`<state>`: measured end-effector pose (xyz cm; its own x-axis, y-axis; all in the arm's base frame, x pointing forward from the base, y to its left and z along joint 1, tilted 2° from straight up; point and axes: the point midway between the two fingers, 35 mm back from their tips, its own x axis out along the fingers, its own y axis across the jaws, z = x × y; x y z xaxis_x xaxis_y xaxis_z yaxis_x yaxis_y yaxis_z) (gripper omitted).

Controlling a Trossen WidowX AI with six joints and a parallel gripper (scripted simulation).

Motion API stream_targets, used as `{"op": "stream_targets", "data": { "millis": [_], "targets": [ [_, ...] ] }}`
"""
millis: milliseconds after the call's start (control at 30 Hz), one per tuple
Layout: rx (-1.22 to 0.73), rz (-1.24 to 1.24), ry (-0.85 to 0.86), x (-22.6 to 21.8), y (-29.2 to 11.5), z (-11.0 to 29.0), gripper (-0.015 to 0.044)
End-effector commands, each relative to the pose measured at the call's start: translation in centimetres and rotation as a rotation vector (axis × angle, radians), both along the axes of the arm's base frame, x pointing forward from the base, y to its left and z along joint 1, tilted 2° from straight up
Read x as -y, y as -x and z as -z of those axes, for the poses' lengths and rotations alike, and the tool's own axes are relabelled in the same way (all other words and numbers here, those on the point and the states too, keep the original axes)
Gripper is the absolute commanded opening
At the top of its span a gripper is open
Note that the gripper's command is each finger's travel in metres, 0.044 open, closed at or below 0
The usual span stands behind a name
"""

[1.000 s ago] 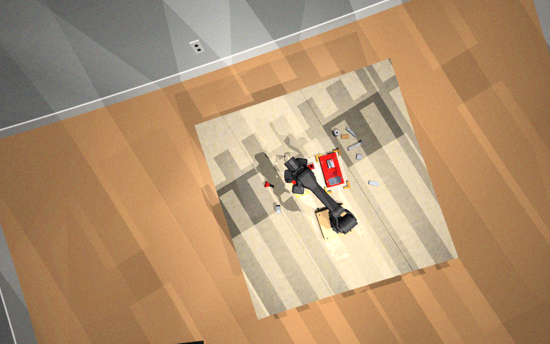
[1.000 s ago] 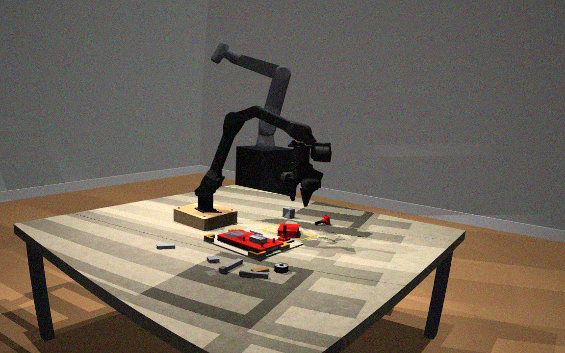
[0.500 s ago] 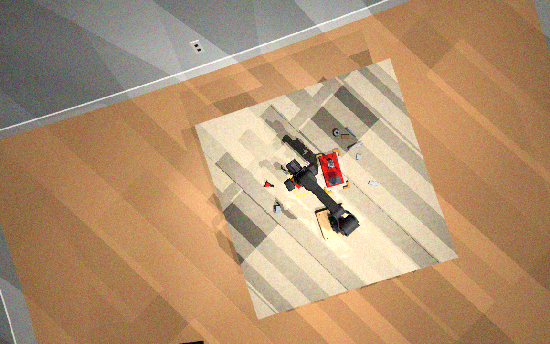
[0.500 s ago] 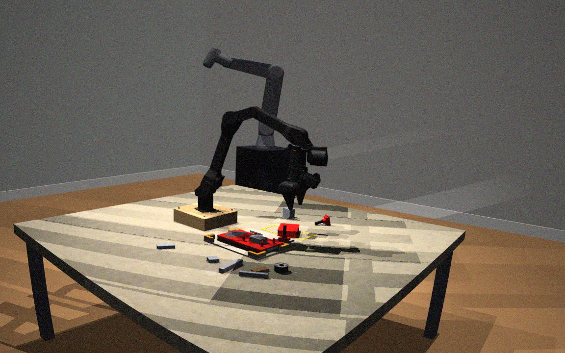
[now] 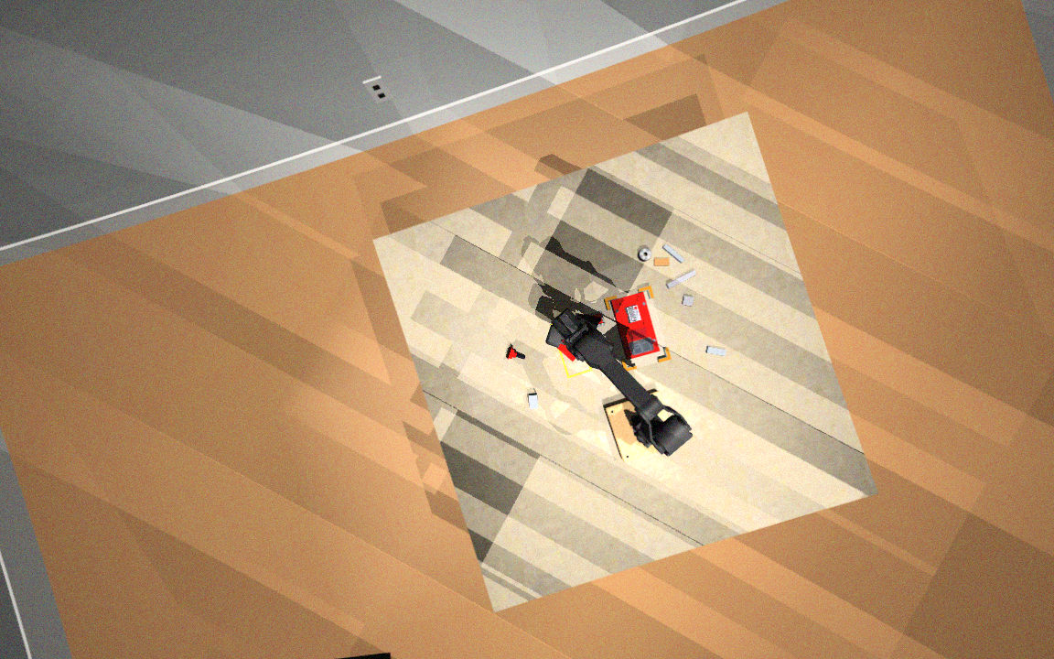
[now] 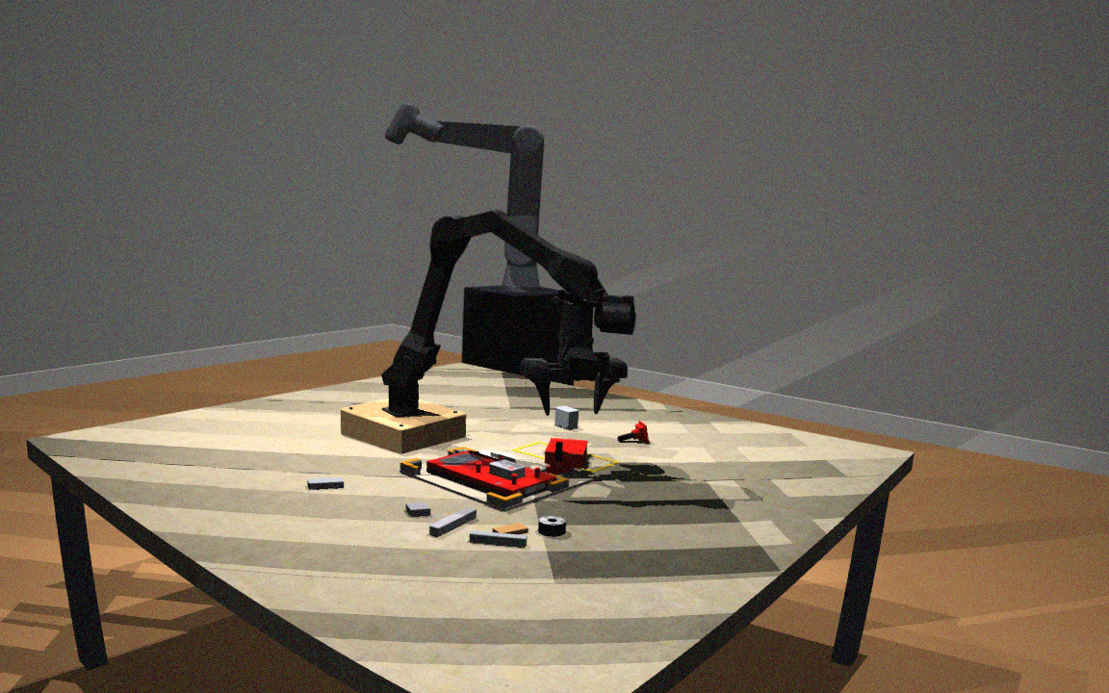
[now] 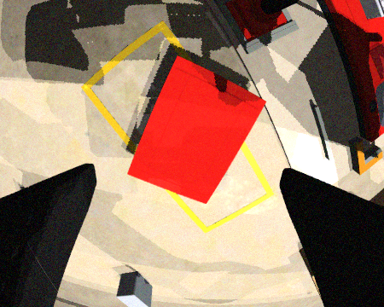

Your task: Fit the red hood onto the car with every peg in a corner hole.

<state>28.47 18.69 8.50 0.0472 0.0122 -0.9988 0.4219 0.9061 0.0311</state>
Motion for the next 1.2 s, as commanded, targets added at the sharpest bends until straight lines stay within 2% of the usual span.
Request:
{"op": "stream_targets", "data": {
  "millis": [0,200,1167],
  "targets": [
    [0.001,0.183,-0.007,0.2,0.3,0.3,0.044],
    [-0.002,0.398,-0.016,0.1,0.6,0.6,0.044],
    [-0.002,0.398,-0.016,0.1,0.5,2.1,0.044]
  ]
}}
